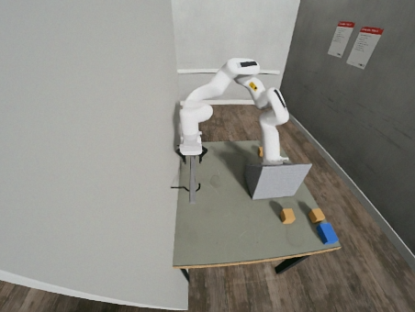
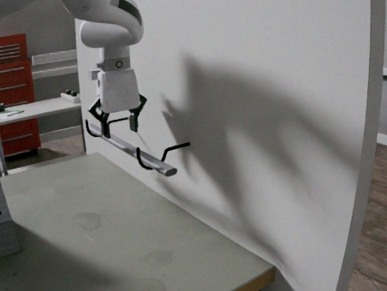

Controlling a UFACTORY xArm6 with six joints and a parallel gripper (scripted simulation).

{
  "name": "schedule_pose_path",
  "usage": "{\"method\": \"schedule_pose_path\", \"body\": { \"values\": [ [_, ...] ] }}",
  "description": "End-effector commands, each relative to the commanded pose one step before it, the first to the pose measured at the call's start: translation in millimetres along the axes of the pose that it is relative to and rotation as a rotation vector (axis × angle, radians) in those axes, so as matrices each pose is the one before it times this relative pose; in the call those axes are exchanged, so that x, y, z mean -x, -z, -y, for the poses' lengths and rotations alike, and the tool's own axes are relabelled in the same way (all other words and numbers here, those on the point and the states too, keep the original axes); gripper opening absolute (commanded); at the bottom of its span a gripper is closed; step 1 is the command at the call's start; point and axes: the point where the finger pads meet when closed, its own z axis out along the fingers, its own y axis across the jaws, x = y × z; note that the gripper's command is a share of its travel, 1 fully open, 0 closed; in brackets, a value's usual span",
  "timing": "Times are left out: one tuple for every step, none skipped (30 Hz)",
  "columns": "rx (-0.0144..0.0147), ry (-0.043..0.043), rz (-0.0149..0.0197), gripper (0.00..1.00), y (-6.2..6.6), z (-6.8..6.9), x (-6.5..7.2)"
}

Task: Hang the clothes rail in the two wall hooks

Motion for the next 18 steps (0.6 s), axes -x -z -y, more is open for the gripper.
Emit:
{"method": "schedule_pose_path", "body": {
  "values": [
    [0.00351, -0.00114, -0.00170, 0.82, 4.95, -1.19, -0.14],
    [0.00000, 0.00000, 0.00000, 0.82, 0.67, 0.00, 0.00],
    [0.00000, 0.00000, 0.00000, 0.82, 0.67, 0.00, 0.00],
    [0.00000, 0.00000, 0.00000, 0.82, 0.67, 0.00, 0.00],
    [0.00000, 0.00000, 0.00000, 0.82, 0.67, 0.00, 0.00],
    [0.00000, 0.00000, 0.00000, 0.82, 0.67, 0.00, 0.00],
    [0.00000, 0.00000, 0.00000, 0.82, 0.00, 0.00, 0.00],
    [0.00000, 0.00000, 0.00000, 0.82, 0.00, 0.00, 0.00],
    [0.00001, 0.00000, -0.00002, 0.82, 0.61, 0.02, 0.00],
    [0.00000, 0.00000, -0.00001, 0.82, 0.66, 0.00, 0.00],
    [0.00000, 0.00000, -0.00001, 0.82, 0.66, 0.00, 0.00],
    [0.00000, 0.00000, 0.00000, 0.82, 0.34, 0.00, 0.00],
    [0.00000, 0.00000, 0.00001, 0.82, 0.01, -0.01, 0.00],
    [0.00000, 0.00000, 0.00001, 0.82, 0.01, -0.01, 0.00],
    [0.00000, 0.00000, 0.00000, 0.82, 0.01, 0.00, 0.00],
    [0.00000, 0.00000, 0.00000, 0.82, 0.01, 0.00, 0.00],
    [0.00000, 0.00000, 0.00000, 0.82, 0.01, 0.00, 0.00],
    [0.00000, 0.00000, 0.00000, 0.82, 0.00, 0.00, 0.00]
  ]
}}
